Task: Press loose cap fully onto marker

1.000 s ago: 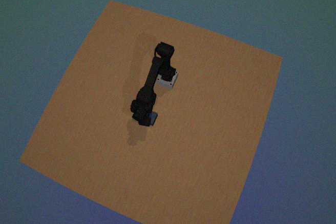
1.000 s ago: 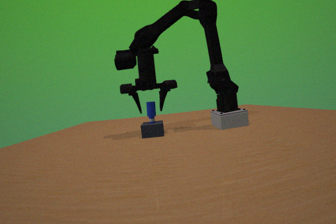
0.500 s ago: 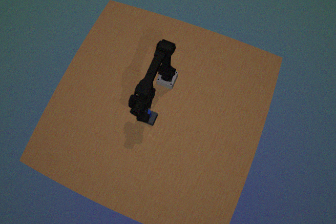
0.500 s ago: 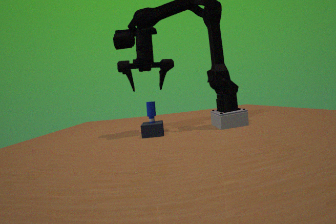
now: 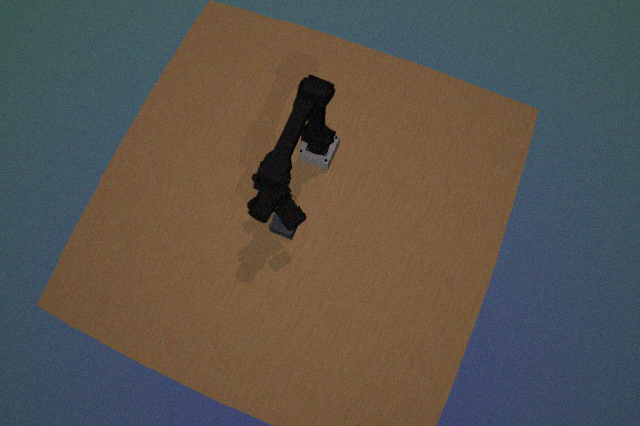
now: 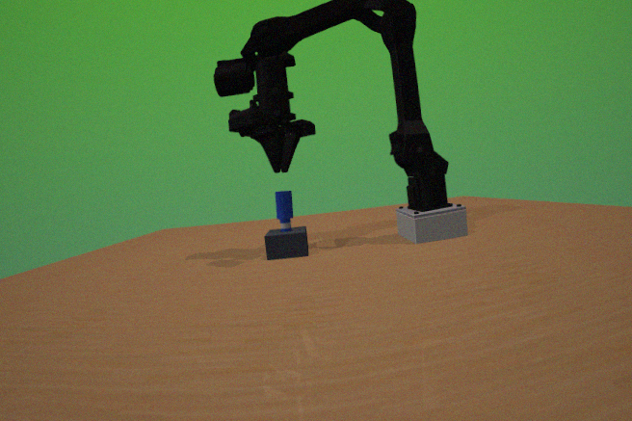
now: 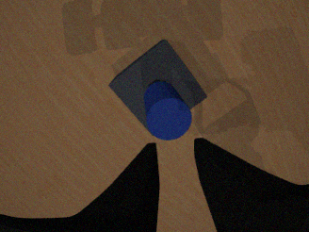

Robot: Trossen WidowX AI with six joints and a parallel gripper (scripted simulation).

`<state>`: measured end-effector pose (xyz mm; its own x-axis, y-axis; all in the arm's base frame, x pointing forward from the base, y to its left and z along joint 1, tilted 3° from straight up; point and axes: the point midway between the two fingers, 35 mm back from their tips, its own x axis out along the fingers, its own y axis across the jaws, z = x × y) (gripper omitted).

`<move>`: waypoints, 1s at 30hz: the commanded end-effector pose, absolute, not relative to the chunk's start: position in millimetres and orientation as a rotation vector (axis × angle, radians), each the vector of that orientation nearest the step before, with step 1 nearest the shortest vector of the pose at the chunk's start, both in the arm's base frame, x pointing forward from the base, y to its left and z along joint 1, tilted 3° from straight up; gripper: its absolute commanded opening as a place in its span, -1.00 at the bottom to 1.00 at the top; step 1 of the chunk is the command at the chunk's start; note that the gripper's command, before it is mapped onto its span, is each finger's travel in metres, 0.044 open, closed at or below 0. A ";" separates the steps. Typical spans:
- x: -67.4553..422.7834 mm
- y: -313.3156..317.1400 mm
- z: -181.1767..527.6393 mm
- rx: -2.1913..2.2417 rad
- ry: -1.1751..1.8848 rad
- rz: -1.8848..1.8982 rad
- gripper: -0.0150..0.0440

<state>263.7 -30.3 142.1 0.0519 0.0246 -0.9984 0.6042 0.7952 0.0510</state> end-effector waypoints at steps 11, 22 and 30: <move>263.5 -30.6 138.1 0.091 1.514 -0.045 -0.49; 264.1 -30.4 129.3 0.091 1.514 -0.045 -0.49; 264.7 -30.1 118.0 0.092 1.514 -0.045 -0.49</move>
<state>264.3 -30.7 122.4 0.0562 0.0240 -0.9981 0.0904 0.9955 0.0291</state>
